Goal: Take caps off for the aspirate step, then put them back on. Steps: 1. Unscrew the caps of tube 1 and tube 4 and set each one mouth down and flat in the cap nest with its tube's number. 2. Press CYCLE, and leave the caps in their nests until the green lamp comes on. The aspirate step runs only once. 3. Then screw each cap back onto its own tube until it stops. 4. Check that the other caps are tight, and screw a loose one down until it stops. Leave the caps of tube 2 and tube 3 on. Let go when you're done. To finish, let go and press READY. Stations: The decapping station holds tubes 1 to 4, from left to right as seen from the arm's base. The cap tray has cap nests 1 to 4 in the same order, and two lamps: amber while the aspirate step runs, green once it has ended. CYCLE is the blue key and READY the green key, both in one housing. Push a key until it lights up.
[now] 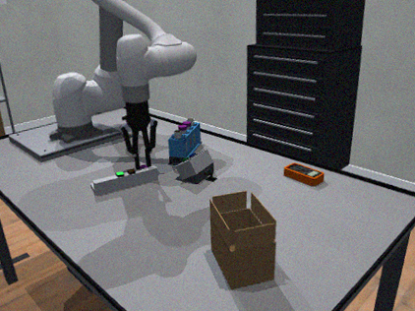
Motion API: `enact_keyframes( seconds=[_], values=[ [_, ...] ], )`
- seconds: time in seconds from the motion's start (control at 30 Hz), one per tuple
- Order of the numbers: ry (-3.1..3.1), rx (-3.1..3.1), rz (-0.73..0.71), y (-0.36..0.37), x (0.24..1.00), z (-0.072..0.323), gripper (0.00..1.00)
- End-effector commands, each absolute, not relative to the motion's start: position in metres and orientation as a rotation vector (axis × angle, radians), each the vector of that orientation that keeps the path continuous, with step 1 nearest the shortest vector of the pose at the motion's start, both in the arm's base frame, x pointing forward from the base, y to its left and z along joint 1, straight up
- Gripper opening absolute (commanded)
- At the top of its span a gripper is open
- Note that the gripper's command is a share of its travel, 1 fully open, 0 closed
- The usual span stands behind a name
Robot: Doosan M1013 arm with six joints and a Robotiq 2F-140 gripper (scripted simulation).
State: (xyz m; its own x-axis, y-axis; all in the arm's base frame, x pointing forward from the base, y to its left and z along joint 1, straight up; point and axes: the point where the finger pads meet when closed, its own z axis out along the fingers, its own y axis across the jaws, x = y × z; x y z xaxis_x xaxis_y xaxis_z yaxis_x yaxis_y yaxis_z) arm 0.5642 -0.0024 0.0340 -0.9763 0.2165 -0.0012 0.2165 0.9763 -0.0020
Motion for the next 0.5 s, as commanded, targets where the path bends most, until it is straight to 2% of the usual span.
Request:
enact_keyframes(
  seconds=[0.0,0.47],
  values=[
    [3.121,0.342,-0.003,-0.002,0.565,0.047,0.3],
    [3.121,0.342,-0.003,-0.002,0.565,0.112,0.3]
  ],
)
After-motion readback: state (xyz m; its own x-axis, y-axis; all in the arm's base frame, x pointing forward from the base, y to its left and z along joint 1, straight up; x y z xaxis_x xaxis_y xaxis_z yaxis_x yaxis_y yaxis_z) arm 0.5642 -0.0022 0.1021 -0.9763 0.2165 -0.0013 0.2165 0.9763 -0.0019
